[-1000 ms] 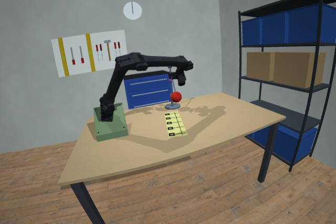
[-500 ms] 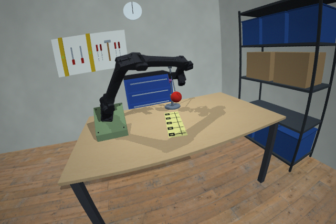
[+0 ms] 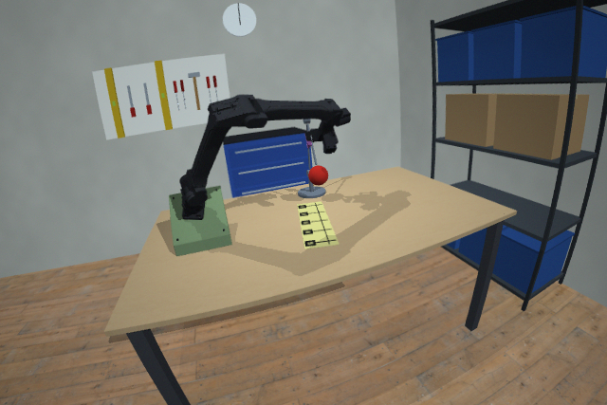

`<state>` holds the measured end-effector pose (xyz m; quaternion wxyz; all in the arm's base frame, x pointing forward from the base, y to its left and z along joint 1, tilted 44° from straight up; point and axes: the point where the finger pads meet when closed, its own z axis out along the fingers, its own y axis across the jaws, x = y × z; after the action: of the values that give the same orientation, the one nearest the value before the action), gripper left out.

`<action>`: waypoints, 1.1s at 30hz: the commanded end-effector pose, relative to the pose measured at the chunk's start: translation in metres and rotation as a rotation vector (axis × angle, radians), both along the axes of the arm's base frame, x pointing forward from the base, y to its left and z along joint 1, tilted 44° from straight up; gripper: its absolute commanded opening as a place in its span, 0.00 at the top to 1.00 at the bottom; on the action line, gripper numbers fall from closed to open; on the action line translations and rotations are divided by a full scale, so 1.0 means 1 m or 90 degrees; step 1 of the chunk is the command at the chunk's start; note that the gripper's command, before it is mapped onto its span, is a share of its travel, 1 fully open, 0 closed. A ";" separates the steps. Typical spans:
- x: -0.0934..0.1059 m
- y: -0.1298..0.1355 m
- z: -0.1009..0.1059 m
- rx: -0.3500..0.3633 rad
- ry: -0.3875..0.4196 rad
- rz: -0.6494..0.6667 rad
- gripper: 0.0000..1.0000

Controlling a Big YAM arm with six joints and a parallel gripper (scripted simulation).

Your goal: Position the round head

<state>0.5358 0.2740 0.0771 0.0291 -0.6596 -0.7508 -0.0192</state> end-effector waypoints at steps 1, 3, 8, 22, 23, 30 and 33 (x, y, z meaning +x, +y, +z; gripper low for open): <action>0.004 0.026 0.019 0.005 -0.013 0.014 0.00; 0.004 0.026 0.019 0.003 -0.007 0.011 0.00; 0.004 0.026 0.019 -0.002 0.004 0.004 0.00; 0.004 0.026 0.019 0.014 -0.033 0.026 0.00; 0.004 0.026 0.019 0.015 -0.036 0.028 0.00; 0.004 0.026 0.019 0.016 -0.039 0.029 0.00; 0.004 0.026 0.019 0.016 -0.039 0.029 0.00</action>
<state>0.5428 0.2773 0.0798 0.0256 -0.6596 -0.7507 -0.0273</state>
